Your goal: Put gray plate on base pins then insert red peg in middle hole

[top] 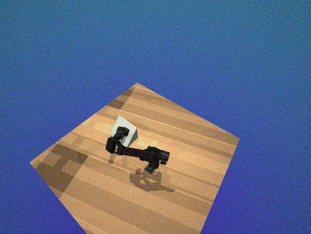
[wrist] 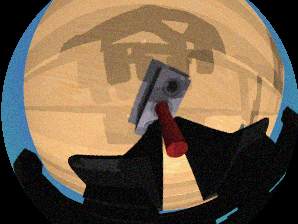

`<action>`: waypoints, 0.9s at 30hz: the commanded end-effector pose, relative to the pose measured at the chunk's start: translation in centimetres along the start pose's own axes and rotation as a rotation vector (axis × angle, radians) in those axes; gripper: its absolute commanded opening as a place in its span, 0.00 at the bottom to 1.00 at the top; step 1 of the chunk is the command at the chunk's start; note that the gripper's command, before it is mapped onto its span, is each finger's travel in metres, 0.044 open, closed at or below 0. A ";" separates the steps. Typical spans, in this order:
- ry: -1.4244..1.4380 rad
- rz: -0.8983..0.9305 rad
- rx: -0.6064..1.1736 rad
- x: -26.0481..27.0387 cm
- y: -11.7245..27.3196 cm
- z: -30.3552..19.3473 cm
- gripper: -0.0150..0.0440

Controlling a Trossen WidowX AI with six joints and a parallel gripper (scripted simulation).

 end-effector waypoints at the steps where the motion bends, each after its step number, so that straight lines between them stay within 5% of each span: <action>1: -0.001 0.001 0.000 0.0 -0.1 -0.1 0.25; 14: -0.001 0.001 0.000 0.0 -0.1 -0.1 0.25; 20: -0.001 0.001 0.000 0.0 -0.1 -0.1 0.51; 27: -0.001 0.001 0.000 0.0 -0.1 -0.1 0.51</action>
Point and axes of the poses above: the point midway between the two fingers, 35 mm back from their tips, its own y axis back along the fingers, its own x axis across the jaws, z = x × y, the point moved 4 cm from there along y, back along the fingers, and after that the axes turned 10 degrees about -y, right-handed, at the moved point
